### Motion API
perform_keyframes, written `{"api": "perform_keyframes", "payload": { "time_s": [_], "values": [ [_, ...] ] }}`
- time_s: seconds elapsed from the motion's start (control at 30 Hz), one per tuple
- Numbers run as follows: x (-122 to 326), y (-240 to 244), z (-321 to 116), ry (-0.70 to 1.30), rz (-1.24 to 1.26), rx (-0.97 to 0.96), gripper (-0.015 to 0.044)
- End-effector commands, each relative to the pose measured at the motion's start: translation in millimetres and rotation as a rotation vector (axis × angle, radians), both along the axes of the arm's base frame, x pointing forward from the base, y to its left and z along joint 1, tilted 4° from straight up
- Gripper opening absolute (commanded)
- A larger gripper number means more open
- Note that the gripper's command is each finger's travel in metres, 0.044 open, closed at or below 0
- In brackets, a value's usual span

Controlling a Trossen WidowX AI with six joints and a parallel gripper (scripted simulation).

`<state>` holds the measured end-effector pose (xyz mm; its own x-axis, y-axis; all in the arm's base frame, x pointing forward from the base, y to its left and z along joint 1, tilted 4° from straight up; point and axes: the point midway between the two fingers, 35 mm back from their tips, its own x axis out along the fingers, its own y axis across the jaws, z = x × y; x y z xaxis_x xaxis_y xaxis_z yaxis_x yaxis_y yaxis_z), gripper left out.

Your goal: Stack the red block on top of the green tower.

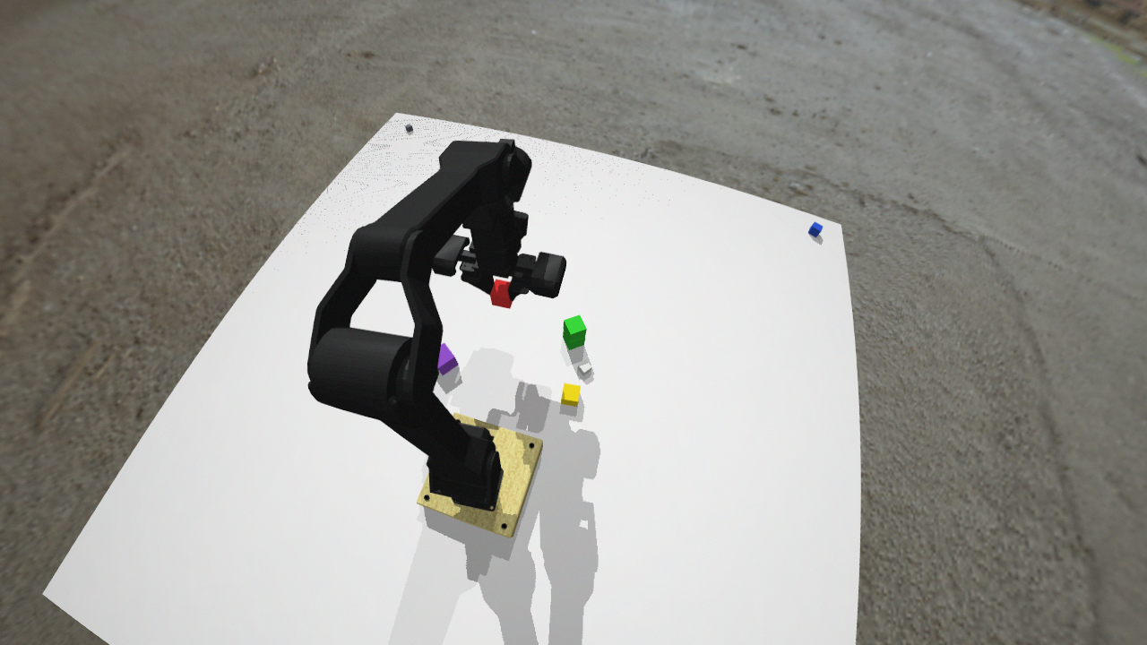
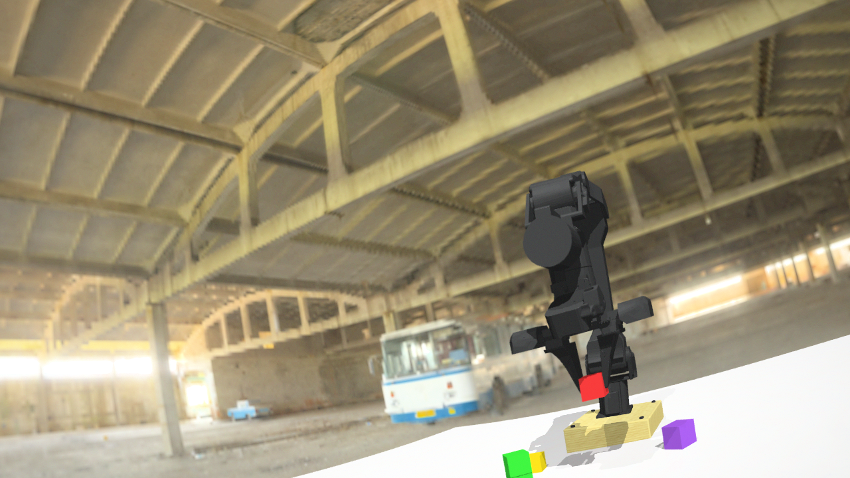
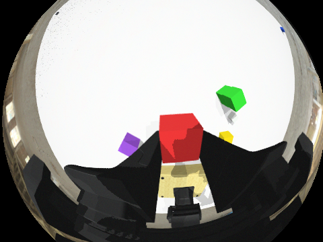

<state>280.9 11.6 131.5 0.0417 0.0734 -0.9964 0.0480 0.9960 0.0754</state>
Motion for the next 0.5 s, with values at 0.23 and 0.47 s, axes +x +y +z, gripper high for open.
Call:
{"api": "perform_keyframes", "payload": {
  "time_s": [0.23, 0.47],
  "values": [
    [10, -49, -1, -0.006, -0.003, -0.006, 0.0],
    [10, -86, -3, -0.006, -0.003, -0.009, 0.0]
  ]
}}
